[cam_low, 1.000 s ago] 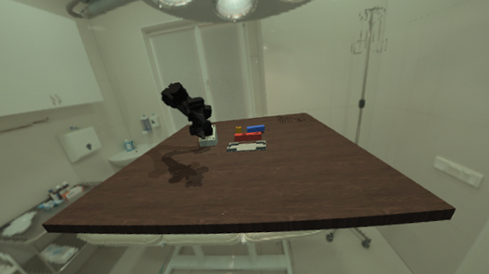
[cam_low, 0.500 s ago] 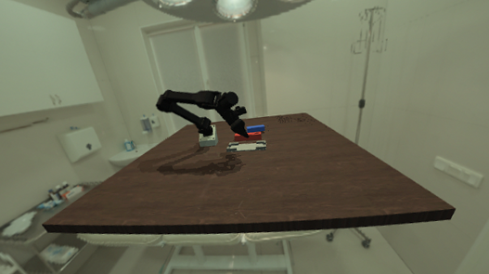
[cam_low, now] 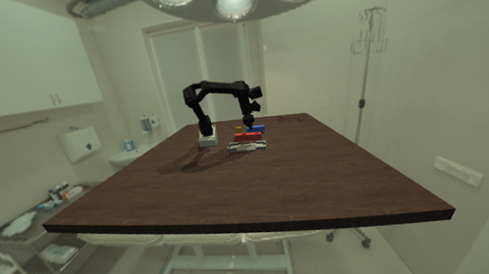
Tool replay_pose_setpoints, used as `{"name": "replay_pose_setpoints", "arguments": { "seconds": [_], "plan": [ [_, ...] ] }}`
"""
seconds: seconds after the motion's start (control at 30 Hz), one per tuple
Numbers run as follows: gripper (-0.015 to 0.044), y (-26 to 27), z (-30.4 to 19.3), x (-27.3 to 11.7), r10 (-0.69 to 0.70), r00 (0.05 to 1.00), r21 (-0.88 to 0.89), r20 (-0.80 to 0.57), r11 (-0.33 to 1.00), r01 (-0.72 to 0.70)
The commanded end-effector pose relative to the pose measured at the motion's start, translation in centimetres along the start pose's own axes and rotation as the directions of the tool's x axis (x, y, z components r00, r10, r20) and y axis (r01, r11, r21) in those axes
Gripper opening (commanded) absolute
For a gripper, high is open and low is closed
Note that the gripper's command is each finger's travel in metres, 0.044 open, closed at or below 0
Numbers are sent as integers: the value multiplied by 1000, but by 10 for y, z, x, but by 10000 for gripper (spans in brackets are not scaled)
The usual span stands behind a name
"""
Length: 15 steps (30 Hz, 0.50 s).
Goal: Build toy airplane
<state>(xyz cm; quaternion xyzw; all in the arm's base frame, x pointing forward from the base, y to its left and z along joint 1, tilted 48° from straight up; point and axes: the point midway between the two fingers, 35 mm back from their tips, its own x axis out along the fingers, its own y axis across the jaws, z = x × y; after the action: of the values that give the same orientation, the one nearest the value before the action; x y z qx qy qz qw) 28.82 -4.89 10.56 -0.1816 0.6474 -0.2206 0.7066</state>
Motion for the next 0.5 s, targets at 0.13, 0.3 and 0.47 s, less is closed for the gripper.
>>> {"name": "replay_pose_setpoints", "arguments": {
  "seconds": [0.13, 0.3, 0.47],
  "plan": [
    [440, 91, -21, 13, -244, 959, 104, -142, 960, 259],
    [440, 93, -22, 13, -248, 958, 106, -142, 959, 264],
    [440, 88, -23, 33, -247, 958, 106, -143, 959, 263]
  ]
}}
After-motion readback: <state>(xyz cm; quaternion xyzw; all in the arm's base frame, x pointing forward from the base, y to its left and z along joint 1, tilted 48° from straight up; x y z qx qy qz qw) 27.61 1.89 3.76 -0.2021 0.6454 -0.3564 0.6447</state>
